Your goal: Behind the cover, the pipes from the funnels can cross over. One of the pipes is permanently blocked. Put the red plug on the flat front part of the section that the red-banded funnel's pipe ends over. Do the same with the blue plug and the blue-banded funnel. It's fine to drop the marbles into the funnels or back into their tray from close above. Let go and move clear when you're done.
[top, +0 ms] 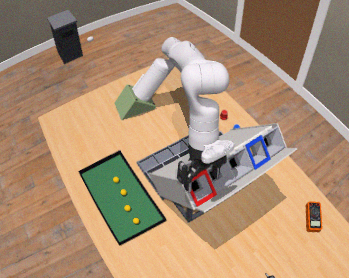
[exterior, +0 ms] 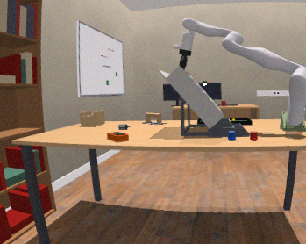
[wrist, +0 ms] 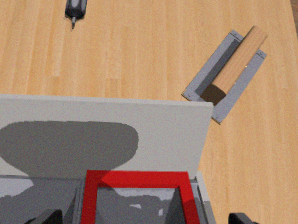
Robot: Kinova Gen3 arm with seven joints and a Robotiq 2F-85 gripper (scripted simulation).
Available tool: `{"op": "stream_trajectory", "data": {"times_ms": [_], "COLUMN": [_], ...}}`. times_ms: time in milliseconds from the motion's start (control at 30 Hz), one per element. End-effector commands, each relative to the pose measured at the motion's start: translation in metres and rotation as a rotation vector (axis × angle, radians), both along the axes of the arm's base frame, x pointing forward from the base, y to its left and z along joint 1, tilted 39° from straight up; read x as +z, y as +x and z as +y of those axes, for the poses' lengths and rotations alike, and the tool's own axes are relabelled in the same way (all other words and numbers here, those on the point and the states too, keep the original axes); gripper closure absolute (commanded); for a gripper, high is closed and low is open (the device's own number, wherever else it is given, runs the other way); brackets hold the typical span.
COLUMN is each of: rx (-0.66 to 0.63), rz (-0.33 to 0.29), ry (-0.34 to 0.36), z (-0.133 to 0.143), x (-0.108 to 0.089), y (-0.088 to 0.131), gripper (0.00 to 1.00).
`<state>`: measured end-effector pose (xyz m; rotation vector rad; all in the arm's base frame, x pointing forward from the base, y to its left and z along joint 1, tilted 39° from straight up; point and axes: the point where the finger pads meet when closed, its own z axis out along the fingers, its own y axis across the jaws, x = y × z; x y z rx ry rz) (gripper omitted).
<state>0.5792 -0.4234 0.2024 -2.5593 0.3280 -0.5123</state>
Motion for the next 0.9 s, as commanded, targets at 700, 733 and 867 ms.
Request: {"op": "stream_trajectory", "data": {"times_ms": [700, 733, 867], "rx": [0.134, 0.134, 0.134], "rz": [0.135, 0.135, 0.135], "ry": [0.118, 0.118, 0.119], "z": [-0.020, -0.020, -0.020], "x": [0.025, 0.025, 0.025], "y": [-0.006, -0.006, -0.007], "gripper": [0.00, 0.00, 0.00]}}
